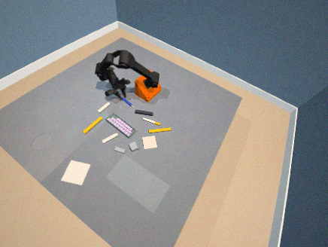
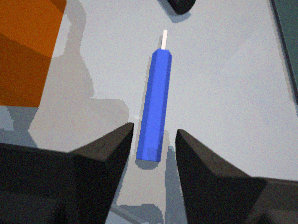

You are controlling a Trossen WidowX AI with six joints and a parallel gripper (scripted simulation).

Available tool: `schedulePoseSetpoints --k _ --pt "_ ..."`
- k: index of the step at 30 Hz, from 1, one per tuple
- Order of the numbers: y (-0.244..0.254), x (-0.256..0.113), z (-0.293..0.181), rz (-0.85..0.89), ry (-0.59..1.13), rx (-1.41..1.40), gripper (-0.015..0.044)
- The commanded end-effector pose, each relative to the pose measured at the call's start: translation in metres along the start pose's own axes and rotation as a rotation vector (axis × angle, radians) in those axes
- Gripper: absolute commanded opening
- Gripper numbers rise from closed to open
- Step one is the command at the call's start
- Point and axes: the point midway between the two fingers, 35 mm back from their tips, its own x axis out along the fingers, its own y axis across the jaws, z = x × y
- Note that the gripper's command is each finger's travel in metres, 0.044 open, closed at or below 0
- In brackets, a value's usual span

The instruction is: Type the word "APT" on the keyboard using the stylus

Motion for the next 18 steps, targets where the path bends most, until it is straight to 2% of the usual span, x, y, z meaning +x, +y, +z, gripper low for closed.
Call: schedulePoseSetpoints --k 1,18 --pt "0.0015 0.0040 -0.0022 -0.002 -0.009 0.015 0.0150" --pt "0.0016 0.0101 -0.0070 -0.002 -0.010 0.015 0.0150"
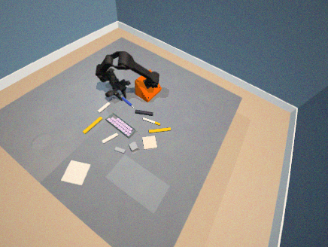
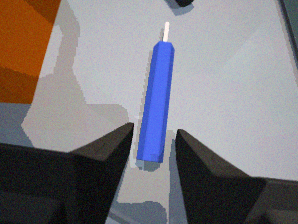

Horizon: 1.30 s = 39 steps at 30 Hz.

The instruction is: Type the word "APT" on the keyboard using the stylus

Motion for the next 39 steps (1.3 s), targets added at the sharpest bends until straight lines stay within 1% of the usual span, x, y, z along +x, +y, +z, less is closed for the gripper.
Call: schedulePoseSetpoints --k 1,3,7,11,12,22,29,39 --pt "0.001 0.002 -0.001 -0.002 -0.007 0.014 0.0150" --pt "0.001 0.002 -0.001 -0.002 -0.007 0.014 0.0150" --pt "0.000 0.000 0.000 0.000 -0.001 0.001 0.0045" --pt "0.000 0.000 0.000 0.000 -0.001 0.001 0.0018" --pt "0.000 0.000 0.000 0.000 -0.001 0.001 0.0000" --pt "0.000 -0.038 0.031 0.000 0.000 0.003 0.0000" --pt "-0.002 -0.036 0.029 -0.004 -0.007 0.016 0.0000" --pt "-0.041 -0.041 0.028 -0.003 -0.005 0.012 0.0000"
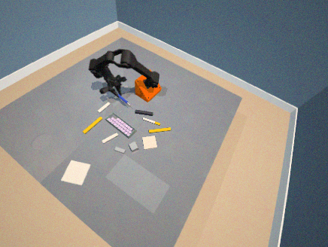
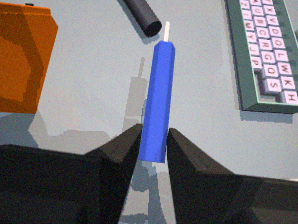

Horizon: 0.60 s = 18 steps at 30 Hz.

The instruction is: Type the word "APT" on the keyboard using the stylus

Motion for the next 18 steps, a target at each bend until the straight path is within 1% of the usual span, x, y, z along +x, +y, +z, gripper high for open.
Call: schedulePoseSetpoints --k 1,8,18 --pt "-0.013 0.000 -0.002 -0.002 -0.005 0.010 0.0000" --pt "-0.014 0.002 -0.004 -0.002 -0.005 0.010 0.0000" --pt "-0.014 0.014 -0.014 -0.002 -0.005 0.009 0.0000"
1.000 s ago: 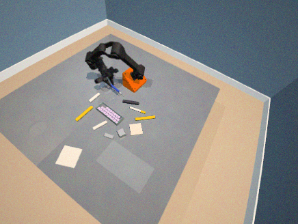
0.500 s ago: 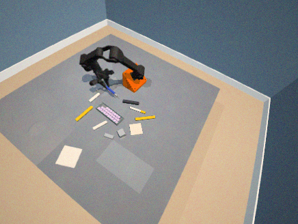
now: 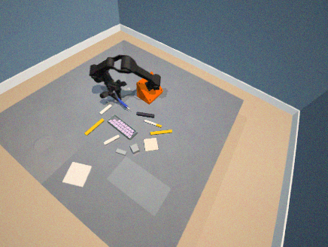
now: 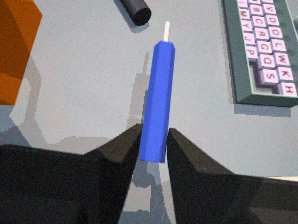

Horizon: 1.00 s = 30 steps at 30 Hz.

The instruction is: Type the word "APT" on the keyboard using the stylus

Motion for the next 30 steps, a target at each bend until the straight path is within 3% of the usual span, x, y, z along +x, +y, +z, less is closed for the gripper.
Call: schedulePoseSetpoints --k 1,29,30 --pt "0.001 0.007 -0.006 -0.002 -0.009 0.015 0.0000" --pt "0.002 0.029 -0.023 -0.002 -0.010 0.015 0.0000" --pt "0.001 0.028 -0.022 0.001 -0.005 0.002 0.0026"
